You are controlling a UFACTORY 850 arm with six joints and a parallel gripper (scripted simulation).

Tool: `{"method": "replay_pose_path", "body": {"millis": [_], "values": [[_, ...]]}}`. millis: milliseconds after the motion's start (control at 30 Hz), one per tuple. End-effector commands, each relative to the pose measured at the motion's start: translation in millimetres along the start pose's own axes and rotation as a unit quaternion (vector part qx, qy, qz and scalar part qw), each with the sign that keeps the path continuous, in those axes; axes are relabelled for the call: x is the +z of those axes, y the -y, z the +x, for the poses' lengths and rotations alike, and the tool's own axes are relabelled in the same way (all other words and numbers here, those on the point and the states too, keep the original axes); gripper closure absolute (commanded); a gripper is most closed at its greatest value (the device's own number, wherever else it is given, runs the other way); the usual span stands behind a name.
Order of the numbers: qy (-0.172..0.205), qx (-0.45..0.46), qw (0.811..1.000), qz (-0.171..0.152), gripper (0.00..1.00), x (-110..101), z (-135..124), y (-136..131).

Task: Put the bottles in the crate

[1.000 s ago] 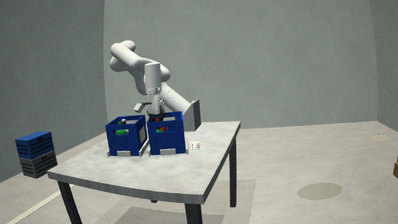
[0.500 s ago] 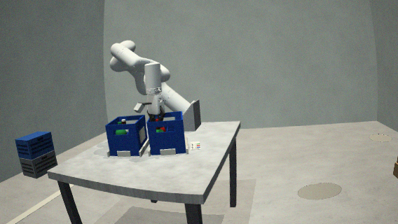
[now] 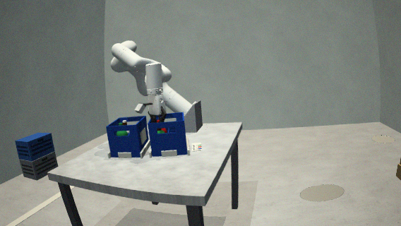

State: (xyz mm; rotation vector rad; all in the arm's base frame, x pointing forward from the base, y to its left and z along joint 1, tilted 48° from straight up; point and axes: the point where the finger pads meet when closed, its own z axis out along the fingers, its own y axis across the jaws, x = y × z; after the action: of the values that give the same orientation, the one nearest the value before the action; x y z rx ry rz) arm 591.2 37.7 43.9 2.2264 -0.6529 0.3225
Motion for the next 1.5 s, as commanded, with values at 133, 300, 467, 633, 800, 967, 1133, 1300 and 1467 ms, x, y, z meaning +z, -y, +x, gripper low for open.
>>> {"method": "replay_pose_path", "body": {"millis": [133,300,467,633,800,967,1133,1300,1467], "values": [[-0.001,0.001,1.0,0.001,0.35,-20,1,1],[-0.001,0.001,1.0,0.001,0.35,-33,1,1],[-0.001,0.001,1.0,0.001,0.35,-41,1,0],[-0.001,0.001,1.0,0.001,0.35,-54,1,0],[-0.001,0.001,1.0,0.001,0.35,-68,1,0],[-0.001,0.001,1.0,0.001,0.35,-76,1,0],[-0.001,0.001,1.0,0.001,0.35,-83,1,0],[-0.001,0.001,1.0,0.001,0.35,-92,-21,10],[-0.001,0.001,1.0,0.001,0.35,-101,-42,21]]}}
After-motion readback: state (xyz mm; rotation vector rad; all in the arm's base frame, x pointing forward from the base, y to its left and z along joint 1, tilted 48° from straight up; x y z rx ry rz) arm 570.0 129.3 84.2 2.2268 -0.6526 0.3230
